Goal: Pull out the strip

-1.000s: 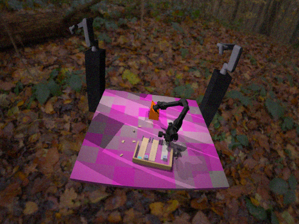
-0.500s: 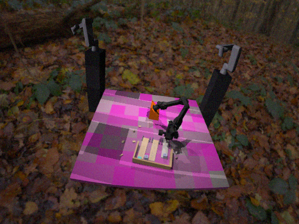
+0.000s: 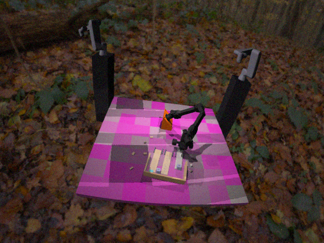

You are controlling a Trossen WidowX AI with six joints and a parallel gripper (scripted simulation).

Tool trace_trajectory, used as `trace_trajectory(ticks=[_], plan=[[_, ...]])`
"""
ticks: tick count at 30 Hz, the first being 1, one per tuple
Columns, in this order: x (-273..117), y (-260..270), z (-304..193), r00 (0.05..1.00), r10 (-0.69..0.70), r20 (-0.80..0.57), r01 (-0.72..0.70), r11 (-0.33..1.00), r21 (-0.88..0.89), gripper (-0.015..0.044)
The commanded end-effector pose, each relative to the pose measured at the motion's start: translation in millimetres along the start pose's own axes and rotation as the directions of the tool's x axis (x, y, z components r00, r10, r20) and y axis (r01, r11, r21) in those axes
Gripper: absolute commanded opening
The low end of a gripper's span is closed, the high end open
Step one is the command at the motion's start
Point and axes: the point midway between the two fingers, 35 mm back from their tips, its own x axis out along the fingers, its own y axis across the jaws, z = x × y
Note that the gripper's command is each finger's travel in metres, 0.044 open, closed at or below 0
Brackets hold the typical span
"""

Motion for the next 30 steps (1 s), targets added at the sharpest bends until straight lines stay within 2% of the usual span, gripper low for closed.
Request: trace_trajectory(ticks=[1, 30], plan=[[5, -2, -13, 1.0, -0.003, -0.023, 0.004, 1.0, 0.013, 0.0], [5, -2, -57, 1.0, -0.003, -0.025, 0.003, 1.0, 0.014, 0.0]])
